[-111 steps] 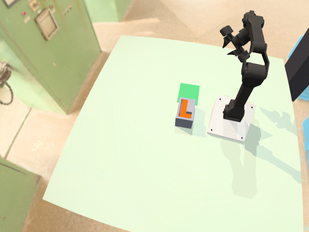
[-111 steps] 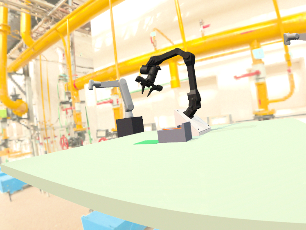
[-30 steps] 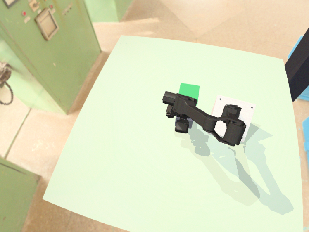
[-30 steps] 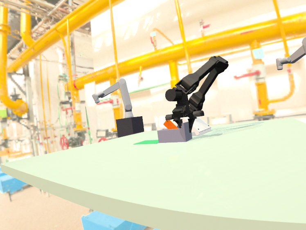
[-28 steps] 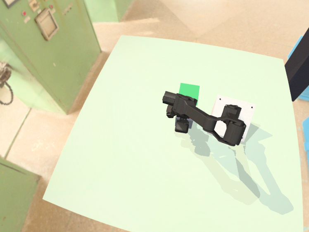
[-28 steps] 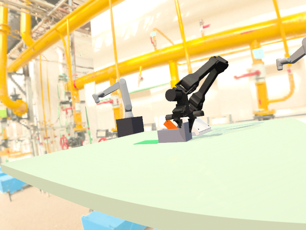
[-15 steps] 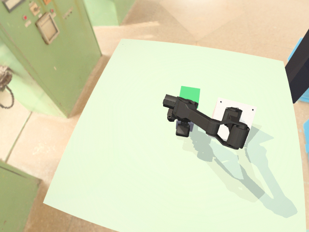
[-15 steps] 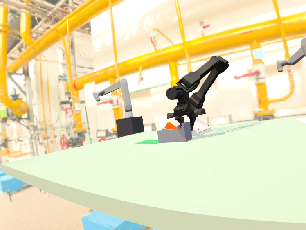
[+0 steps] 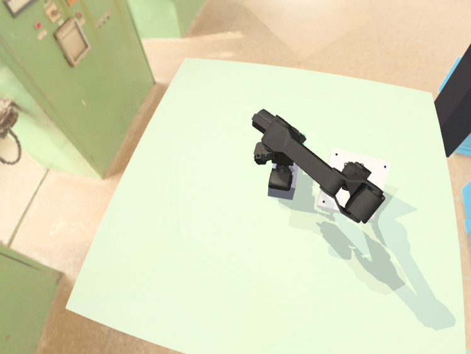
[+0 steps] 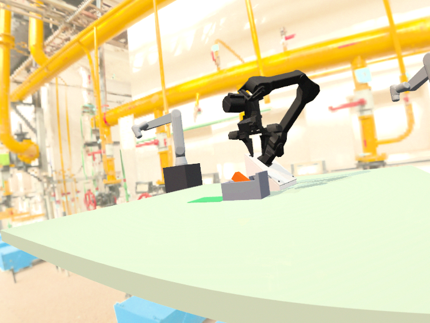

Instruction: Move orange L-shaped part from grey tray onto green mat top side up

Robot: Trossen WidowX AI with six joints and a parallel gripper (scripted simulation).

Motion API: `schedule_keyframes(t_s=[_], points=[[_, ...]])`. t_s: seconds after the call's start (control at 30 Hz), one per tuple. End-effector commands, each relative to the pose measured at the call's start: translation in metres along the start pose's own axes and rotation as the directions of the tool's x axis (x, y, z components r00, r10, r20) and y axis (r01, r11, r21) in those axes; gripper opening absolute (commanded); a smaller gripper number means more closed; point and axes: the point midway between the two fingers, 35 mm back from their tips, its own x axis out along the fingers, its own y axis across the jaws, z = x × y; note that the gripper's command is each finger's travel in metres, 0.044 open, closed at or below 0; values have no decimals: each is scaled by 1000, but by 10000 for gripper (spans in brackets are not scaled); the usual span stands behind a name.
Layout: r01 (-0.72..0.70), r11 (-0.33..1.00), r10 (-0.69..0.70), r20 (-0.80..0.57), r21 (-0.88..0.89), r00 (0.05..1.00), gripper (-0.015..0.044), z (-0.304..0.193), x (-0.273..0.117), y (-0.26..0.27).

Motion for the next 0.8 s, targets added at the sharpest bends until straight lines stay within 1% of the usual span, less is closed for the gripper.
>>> schedule_keyframes(t_s=[0.0,0.73,0.77], points=[[1,1000,-1,0,2,1000,180,0,1,0],[1,1000,-1,0,2,1000,180,0,1,0],[1,1000,-1,0,20,1000,206,0,1,-1]])
